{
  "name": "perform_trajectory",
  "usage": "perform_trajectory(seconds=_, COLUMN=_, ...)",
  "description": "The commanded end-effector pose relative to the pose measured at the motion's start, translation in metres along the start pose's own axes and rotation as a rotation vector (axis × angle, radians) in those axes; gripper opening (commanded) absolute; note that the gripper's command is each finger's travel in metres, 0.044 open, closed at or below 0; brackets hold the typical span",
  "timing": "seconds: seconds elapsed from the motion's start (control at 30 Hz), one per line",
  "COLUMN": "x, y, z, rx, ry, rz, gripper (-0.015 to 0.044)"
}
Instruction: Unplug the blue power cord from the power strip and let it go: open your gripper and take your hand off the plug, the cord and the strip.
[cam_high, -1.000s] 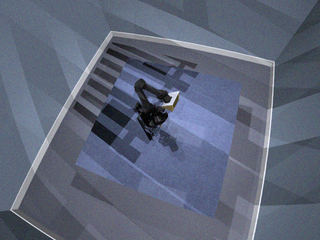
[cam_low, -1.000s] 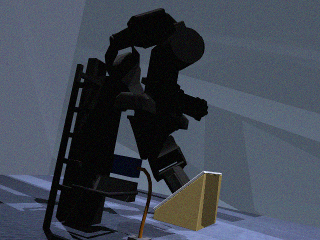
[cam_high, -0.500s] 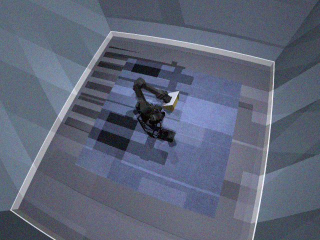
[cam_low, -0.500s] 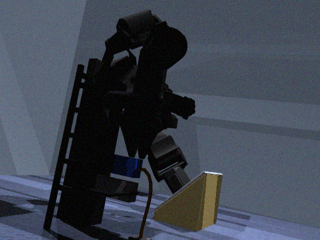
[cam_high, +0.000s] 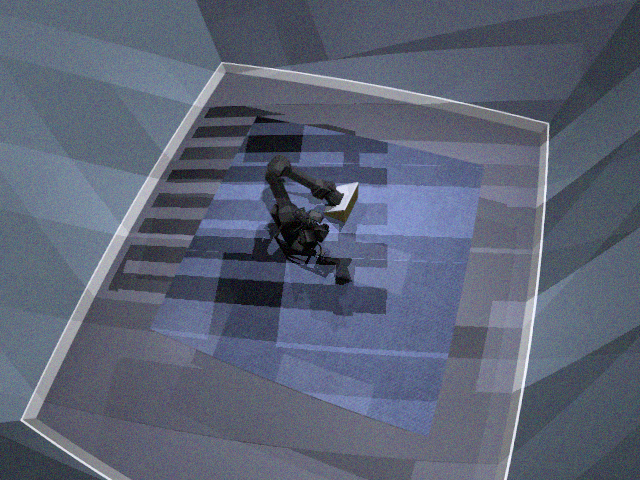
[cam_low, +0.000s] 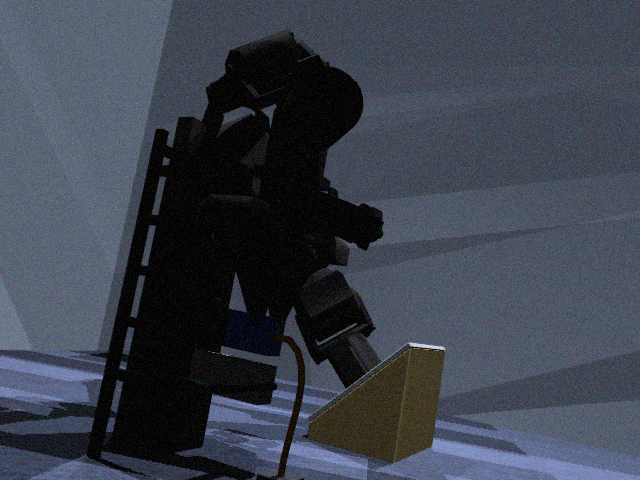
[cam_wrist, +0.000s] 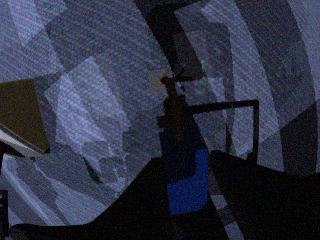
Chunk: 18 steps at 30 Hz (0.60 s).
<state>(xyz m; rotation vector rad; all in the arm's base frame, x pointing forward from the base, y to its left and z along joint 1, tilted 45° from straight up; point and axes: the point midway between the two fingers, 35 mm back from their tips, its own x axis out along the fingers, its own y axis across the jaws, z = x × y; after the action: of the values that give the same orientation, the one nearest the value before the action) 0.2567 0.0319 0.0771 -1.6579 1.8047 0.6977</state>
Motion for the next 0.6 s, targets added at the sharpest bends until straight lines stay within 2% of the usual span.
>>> perform_trajectory(seconds=0.0, x=0.0, y=0.0, z=0.0, rx=0.0, ry=0.0, rz=0.0, gripper=0.0134)
perform_trajectory(seconds=0.1, x=0.0, y=0.0, z=0.0, rx=0.0, ry=0.0, rz=0.0, gripper=0.0055)
perform_trajectory(seconds=0.37, x=0.0, y=0.0, z=0.0, rx=0.0, ry=0.0, rz=0.0, gripper=0.0002)
perform_trajectory(seconds=0.57, x=-0.0003, y=-0.0006, z=0.0054, rx=0.0, ry=-0.001, rz=0.0, gripper=0.0)
